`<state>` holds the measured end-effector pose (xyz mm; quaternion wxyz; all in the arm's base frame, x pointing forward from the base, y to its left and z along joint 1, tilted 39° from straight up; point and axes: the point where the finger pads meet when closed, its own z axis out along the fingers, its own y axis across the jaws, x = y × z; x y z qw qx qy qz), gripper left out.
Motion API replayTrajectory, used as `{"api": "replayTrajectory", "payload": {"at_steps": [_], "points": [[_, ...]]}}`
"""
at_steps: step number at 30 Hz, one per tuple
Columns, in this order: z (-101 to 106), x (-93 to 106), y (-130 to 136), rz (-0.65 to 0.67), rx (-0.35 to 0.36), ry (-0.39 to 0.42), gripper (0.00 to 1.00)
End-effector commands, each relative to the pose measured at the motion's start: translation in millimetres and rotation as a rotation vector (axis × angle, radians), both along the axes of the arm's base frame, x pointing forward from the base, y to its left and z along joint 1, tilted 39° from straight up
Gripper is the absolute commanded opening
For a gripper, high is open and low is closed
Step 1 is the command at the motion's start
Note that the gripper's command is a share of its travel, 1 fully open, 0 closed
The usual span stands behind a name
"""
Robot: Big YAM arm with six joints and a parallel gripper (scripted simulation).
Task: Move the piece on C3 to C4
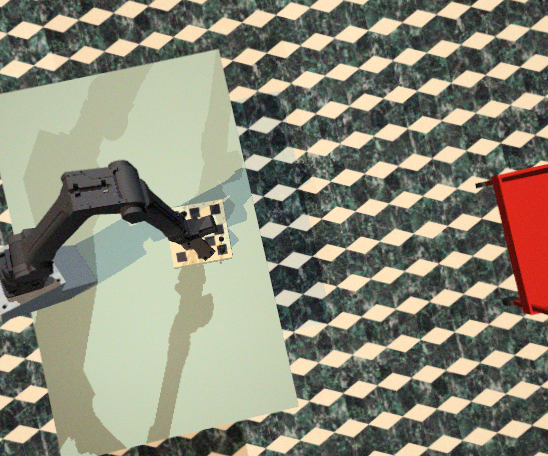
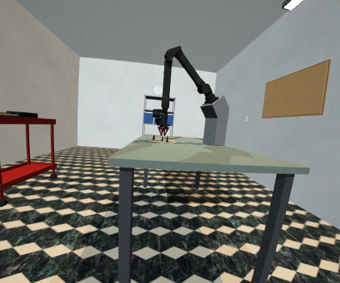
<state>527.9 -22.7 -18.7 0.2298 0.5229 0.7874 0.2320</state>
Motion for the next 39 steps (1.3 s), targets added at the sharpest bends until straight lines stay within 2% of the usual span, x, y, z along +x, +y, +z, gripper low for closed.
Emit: {"api": "replayTrajectory", "payload": {"at_steps": [1,37,39], "points": [[22.3,11.7,2.4,-0.001,-0.004,-0.053,0.33],[22.3,11.9,2.5,-0.001,-0.004,-0.053,0.33],[17.0,11.5,3.1,0.0,-0.003,-0.047,0.33]]}}
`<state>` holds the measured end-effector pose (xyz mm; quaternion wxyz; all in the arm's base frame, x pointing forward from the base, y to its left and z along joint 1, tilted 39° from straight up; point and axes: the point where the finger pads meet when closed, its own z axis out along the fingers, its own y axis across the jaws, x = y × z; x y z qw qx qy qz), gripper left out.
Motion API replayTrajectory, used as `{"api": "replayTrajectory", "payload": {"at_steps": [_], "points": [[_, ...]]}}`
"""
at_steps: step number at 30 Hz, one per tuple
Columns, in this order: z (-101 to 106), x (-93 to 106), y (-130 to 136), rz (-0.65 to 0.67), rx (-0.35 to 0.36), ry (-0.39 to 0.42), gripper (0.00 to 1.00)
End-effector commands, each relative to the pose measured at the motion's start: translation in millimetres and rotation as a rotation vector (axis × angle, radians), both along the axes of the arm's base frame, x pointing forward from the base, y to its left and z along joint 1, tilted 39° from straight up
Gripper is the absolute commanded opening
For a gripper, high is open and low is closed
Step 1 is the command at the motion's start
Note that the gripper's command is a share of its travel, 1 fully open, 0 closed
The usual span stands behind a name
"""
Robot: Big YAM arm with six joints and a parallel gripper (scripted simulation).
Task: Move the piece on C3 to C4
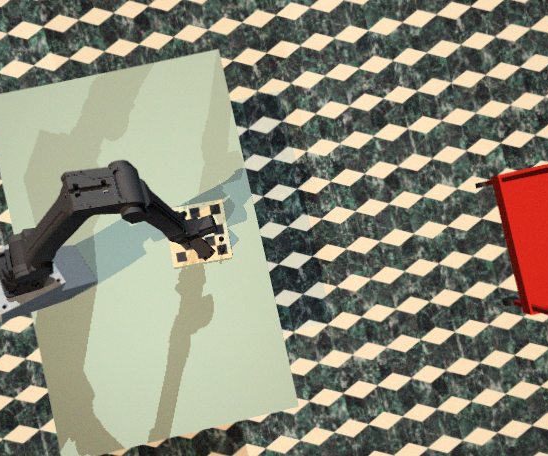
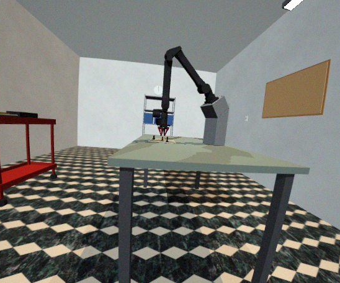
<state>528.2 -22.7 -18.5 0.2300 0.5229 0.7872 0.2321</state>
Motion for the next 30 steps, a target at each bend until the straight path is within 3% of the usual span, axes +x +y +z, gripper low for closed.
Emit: {"api": "replayTrajectory", "payload": {"at_steps": [1,3,10,19,23,30], "points": [[11.0,10.1,3.6,0.0,-0.002,-0.036,0.33],[0.6,8.6,4.2,0.0,0.0,-0.018,0.33],[1.0,13.7,2.7,-0.003,-0.002,-0.029,0.33],[-19.3,23.3,4.8,-0.006,0.0,-0.017,0.33],[-10.0,30.0,7.9,0.001,-0.002,-0.041,0.33],[-21.1,25.2,4.8,-0.005,-0.001,-0.02,0.33]]}}
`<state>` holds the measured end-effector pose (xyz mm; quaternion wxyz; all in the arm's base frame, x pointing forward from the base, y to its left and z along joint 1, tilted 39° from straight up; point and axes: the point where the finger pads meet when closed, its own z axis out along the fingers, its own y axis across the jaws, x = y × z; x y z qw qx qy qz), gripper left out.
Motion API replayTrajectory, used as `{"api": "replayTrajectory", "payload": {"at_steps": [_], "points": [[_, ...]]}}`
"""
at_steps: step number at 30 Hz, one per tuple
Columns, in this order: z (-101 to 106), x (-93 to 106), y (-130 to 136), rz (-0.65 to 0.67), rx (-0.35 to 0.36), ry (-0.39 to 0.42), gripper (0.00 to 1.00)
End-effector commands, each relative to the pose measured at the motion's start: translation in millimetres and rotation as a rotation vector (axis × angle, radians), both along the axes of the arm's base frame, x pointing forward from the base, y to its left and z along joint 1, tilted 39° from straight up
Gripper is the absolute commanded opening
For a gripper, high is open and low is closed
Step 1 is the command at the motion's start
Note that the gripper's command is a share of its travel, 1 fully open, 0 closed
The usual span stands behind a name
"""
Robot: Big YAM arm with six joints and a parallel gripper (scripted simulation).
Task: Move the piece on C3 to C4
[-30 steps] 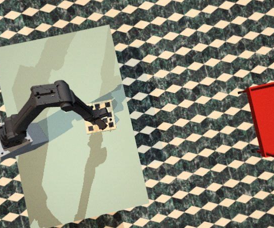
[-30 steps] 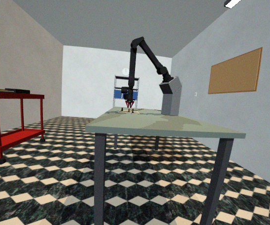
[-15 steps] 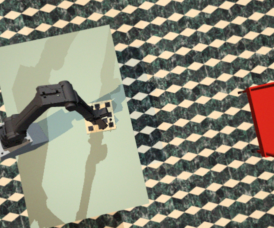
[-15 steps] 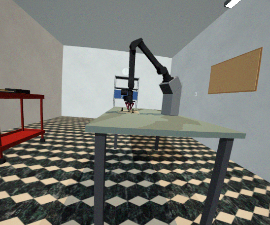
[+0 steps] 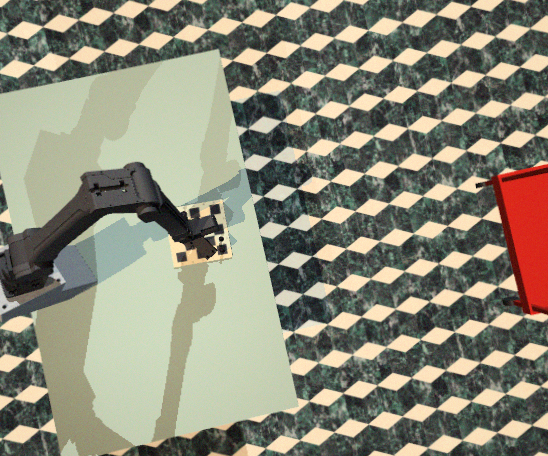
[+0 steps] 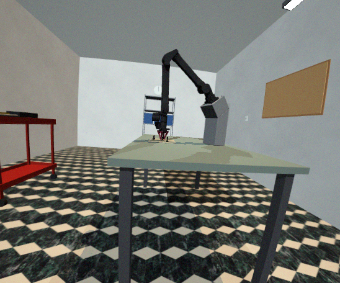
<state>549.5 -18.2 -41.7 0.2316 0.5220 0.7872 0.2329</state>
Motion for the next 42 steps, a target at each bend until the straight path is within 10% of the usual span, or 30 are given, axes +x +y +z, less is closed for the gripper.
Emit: {"api": "replayTrajectory", "payload": {"at_steps": [1,34,35,42], "points": [[2.2,3.8,0.3,-0.006,0.0,-0.017,0.33],[3.9,4.4,0.3,-0.006,0.0,-0.02,0.33],[3.9,4.4,0.3,-0.006,0.0,-0.02,0.0],[3.9,4.4,0.3,-0.005,-0.001,-0.02,0.0]]}}
